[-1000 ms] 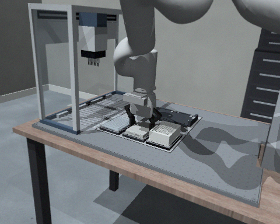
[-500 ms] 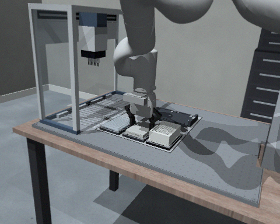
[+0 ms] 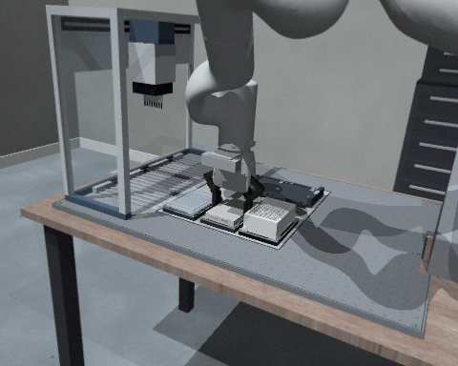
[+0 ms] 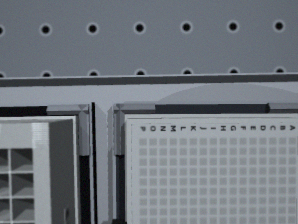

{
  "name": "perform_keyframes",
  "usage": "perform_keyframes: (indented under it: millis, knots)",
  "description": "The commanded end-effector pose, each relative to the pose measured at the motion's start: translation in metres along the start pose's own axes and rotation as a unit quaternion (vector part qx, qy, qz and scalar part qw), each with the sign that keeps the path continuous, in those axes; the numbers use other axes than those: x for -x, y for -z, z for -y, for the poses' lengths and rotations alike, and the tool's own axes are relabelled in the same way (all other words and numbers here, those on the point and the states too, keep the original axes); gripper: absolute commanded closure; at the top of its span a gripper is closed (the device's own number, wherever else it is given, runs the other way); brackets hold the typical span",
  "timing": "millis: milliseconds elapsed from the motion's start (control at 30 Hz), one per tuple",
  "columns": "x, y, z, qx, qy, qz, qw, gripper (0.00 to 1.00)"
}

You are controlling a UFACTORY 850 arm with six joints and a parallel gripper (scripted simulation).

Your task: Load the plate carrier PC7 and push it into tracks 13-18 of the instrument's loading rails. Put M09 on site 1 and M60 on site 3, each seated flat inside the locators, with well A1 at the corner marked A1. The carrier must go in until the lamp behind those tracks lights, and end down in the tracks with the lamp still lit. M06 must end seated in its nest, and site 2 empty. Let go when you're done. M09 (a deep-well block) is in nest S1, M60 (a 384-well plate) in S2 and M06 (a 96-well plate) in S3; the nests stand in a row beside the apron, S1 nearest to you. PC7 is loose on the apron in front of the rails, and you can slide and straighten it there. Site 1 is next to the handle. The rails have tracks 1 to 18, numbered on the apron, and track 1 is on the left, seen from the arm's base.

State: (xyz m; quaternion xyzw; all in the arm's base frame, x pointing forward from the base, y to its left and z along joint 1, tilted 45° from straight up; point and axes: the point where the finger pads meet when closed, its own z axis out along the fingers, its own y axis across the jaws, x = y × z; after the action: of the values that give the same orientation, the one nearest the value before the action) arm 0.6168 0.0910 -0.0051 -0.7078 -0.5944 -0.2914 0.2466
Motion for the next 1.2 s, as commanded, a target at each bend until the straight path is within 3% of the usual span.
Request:
perform_keyframes:
  millis: [0,1167]
  knots:
    - [-0.0001,0.0008,-0.0009,0.001,0.000,0.000,1.000,1.00]
    - [-0.0001,0.0081,-0.0009,0.001,0.000,0.000,1.000,1.00]
